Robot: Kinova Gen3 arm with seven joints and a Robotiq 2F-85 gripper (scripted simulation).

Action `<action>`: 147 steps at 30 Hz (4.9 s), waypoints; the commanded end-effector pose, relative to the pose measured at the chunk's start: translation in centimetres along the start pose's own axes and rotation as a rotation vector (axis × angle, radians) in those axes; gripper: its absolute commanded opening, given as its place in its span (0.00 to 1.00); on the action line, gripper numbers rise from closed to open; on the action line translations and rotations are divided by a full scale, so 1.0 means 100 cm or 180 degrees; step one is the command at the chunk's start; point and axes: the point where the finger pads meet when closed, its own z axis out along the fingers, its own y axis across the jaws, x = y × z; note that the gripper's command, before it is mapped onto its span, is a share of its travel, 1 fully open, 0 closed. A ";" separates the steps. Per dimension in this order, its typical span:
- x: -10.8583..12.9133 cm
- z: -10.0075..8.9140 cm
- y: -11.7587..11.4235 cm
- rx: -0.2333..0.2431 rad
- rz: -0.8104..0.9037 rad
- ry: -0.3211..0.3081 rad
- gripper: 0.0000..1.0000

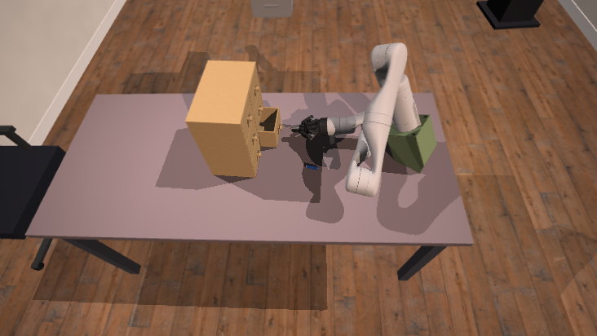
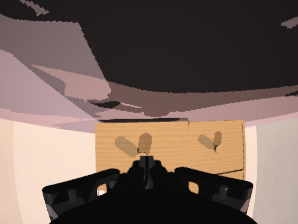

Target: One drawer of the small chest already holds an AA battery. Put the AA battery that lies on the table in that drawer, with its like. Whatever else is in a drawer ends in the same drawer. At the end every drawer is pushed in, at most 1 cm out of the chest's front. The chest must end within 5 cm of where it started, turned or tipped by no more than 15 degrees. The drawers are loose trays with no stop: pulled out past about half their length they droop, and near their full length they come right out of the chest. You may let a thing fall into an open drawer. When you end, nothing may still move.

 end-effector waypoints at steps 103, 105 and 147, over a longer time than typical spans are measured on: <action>-0.007 0.045 -0.006 0.0019 -0.0008 0.0002 0.00; -0.008 0.049 -0.006 0.0019 -0.0008 0.0002 0.00; -0.017 0.100 -0.006 0.0019 -0.0008 0.0002 0.00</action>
